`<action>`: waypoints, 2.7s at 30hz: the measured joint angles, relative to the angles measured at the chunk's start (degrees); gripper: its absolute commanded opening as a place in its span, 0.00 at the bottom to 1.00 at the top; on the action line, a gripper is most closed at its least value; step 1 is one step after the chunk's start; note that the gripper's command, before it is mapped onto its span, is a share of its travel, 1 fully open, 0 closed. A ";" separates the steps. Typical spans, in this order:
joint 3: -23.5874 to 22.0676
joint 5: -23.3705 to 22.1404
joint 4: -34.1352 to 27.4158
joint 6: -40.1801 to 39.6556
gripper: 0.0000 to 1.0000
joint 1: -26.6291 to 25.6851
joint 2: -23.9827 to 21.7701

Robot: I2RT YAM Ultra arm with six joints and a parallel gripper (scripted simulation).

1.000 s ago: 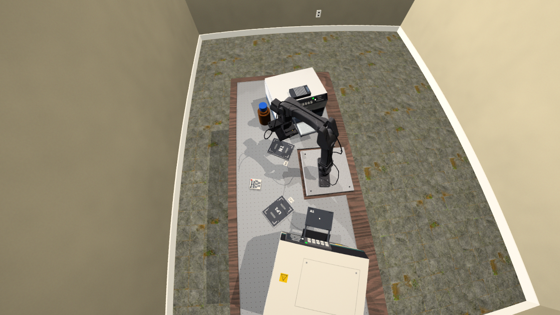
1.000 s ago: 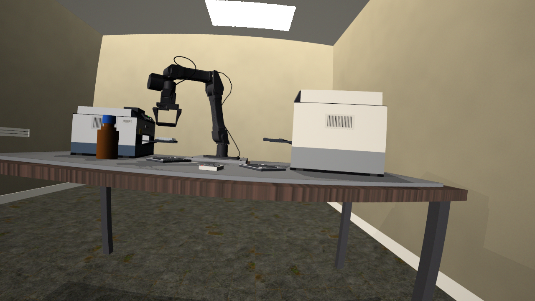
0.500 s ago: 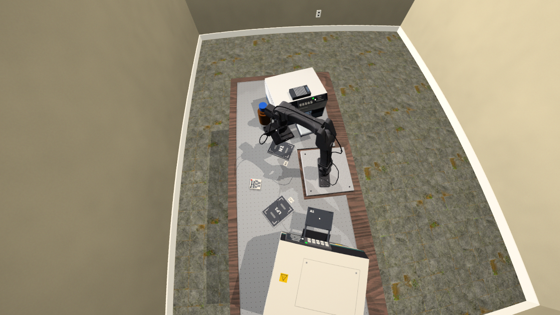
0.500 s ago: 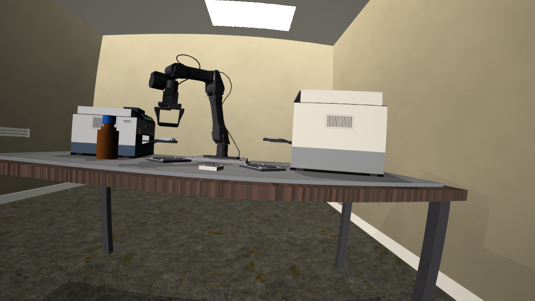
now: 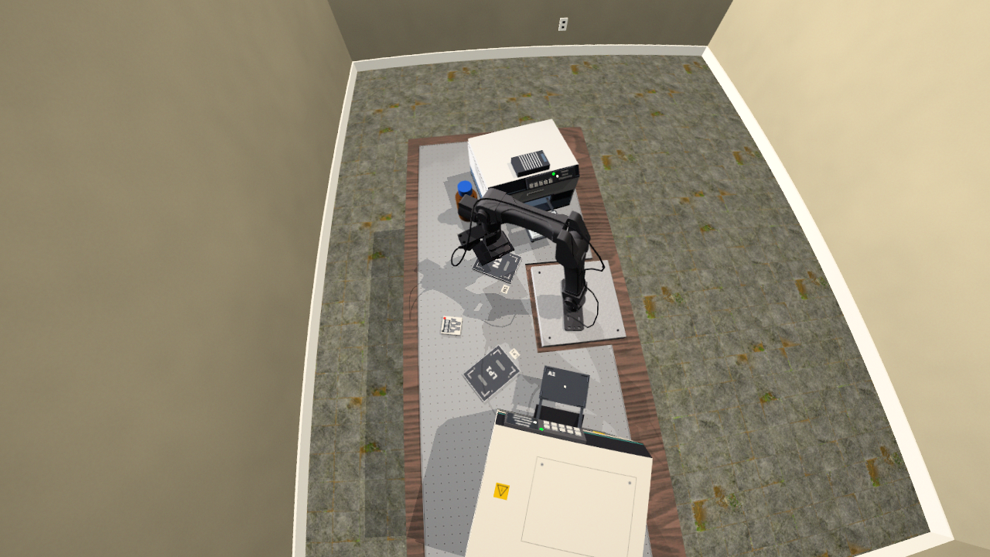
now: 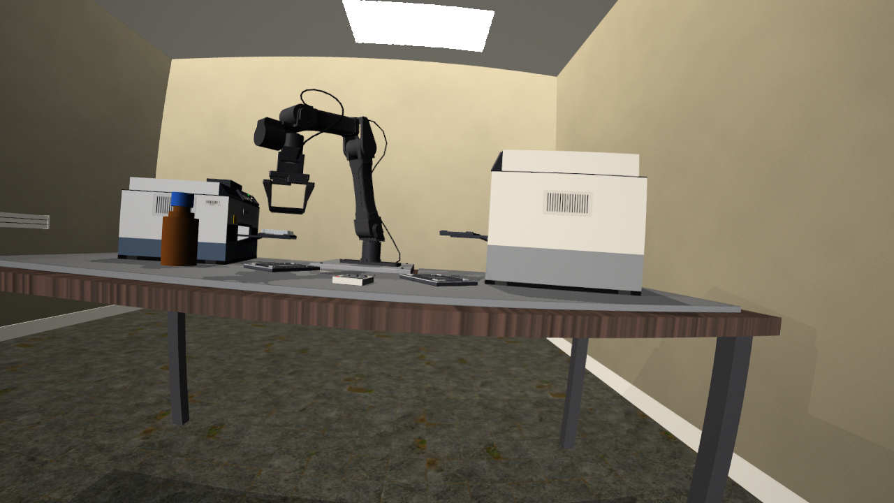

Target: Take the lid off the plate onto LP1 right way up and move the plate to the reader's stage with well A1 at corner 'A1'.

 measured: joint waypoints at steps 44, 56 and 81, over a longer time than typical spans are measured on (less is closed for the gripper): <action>1.16 -0.04 1.62 13.55 0.85 16.92 2.58; 1.36 -0.07 1.95 17.09 0.85 20.98 3.23; 2.14 -0.09 2.93 24.87 0.85 30.86 4.72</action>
